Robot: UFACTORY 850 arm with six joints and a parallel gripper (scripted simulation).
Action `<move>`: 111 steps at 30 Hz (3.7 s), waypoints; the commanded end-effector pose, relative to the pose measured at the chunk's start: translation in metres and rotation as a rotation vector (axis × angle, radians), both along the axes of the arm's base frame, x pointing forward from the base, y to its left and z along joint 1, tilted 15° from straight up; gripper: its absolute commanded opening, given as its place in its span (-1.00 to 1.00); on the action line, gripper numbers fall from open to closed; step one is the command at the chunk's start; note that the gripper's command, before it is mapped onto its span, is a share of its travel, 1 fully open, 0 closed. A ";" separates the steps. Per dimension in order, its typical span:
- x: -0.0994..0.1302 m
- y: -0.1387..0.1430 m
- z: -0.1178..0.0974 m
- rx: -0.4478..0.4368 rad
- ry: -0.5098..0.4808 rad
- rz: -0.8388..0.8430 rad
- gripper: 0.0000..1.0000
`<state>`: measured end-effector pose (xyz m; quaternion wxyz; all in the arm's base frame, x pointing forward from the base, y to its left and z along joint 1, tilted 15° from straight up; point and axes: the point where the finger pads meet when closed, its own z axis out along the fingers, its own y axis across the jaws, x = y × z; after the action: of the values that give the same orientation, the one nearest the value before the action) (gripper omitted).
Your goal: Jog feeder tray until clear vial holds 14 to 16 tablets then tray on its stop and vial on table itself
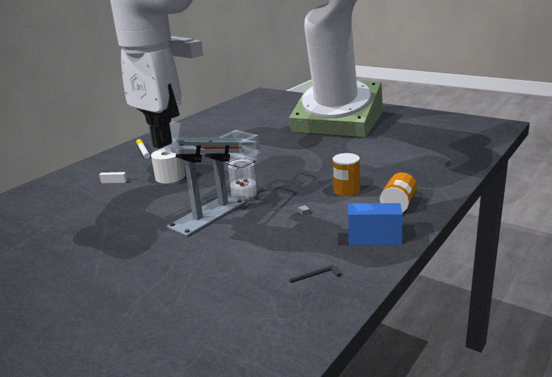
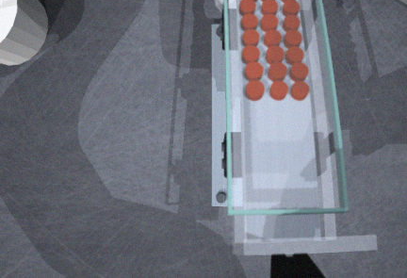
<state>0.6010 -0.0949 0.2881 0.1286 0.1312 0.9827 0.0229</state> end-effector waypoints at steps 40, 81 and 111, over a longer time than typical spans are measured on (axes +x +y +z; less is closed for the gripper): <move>0.020 -0.006 0.015 0.000 -0.001 0.000 -1.00; 0.001 0.000 0.002 0.000 -0.001 0.000 -1.00; 0.015 -0.005 0.011 0.000 -0.001 0.000 -1.00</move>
<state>0.6183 -0.1004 0.2999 0.1278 0.1312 0.9828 0.0231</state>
